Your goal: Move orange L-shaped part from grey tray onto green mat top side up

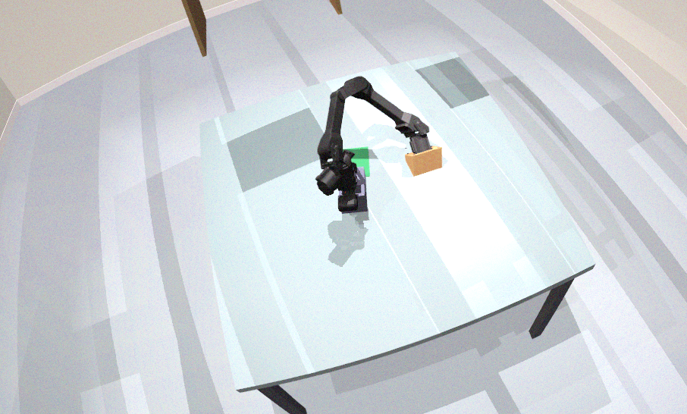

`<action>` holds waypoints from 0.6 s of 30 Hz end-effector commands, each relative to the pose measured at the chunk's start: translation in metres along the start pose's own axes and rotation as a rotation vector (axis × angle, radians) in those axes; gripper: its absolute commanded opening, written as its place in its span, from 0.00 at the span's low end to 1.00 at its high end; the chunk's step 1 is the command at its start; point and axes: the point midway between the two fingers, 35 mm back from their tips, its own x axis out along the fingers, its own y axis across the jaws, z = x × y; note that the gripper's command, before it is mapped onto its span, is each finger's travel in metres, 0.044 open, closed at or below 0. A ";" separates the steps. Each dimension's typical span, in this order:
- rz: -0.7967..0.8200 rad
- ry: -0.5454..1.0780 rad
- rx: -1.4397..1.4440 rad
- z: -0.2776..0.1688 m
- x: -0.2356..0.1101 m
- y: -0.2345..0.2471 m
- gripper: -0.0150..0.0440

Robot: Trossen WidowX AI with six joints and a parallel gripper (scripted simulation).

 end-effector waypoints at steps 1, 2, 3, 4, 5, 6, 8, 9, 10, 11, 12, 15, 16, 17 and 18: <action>-0.005 -0.001 -0.007 -0.001 0.008 -0.001 0.56; -0.005 -0.001 -0.007 -0.001 0.009 -0.001 0.56; -0.005 -0.001 -0.007 -0.001 0.011 -0.001 0.56; -0.005 -0.001 -0.007 -0.001 0.013 -0.001 0.56; -0.006 -0.001 -0.007 -0.001 0.014 -0.001 0.56; -0.006 -0.001 -0.007 -0.001 0.015 -0.001 0.56; -0.006 -0.001 -0.007 -0.001 0.017 -0.001 0.56; -0.006 -0.001 -0.007 -0.001 0.017 -0.001 0.56; -0.006 -0.001 -0.007 -0.001 0.017 -0.001 0.56; -0.006 -0.001 -0.007 -0.001 0.017 -0.001 0.56; -0.006 -0.001 -0.007 -0.001 0.017 -0.001 0.56; -0.006 -0.001 -0.007 -0.001 0.017 -0.001 0.56; -0.006 -0.001 -0.007 -0.001 0.017 -0.001 0.56; -0.006 -0.001 -0.007 -0.001 0.017 -0.001 0.56; -0.006 -0.001 -0.007 -0.001 0.017 -0.001 0.56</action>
